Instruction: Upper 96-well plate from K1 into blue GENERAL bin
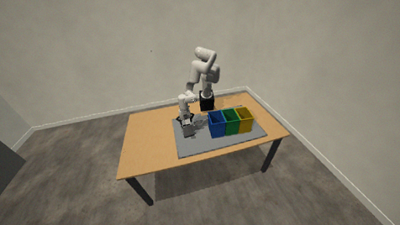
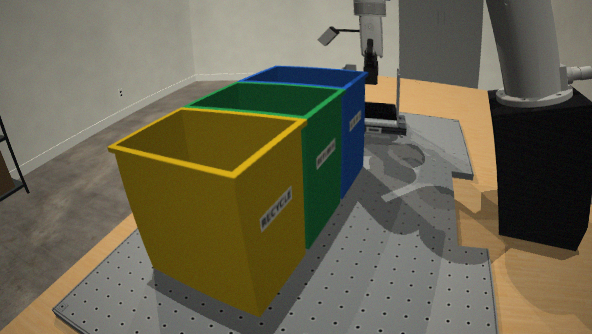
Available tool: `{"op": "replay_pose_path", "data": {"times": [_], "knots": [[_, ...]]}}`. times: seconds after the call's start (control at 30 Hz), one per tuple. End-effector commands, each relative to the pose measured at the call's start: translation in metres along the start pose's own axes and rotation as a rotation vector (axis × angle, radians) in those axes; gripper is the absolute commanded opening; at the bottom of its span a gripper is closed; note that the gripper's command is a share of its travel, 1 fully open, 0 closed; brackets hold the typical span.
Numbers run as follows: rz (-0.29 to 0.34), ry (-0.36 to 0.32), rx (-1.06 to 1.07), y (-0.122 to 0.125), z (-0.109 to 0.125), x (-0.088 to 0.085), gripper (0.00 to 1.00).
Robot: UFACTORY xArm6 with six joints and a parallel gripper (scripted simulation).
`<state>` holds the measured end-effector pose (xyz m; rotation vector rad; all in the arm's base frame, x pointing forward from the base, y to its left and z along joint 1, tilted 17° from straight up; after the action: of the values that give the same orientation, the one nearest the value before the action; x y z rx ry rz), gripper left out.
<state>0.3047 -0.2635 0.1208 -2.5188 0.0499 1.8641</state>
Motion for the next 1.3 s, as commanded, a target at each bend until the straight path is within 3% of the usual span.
{"op": "replay_pose_path", "data": {"times": [0.0, 1.0, 1.27], "knots": [[0.001, 0.005, -0.001, 0.001, -0.001, 0.01, 1.0], [0.001, 0.005, 0.0, 0.001, -0.001, 0.053, 1.0], [0.001, 0.005, 0.0, 0.001, -0.001, 0.054, 1.0]]}}
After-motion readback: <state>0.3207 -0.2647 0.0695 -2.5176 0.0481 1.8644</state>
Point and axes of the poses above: the point where the finger pads meet when closed, its own x axis out along the fingers, its own y axis across the jaws, z = x × y, the point moved 9 cm from there along -x, back along the fingers, and after that the axes turned 12 degrees about x, right-handed, at the moved point
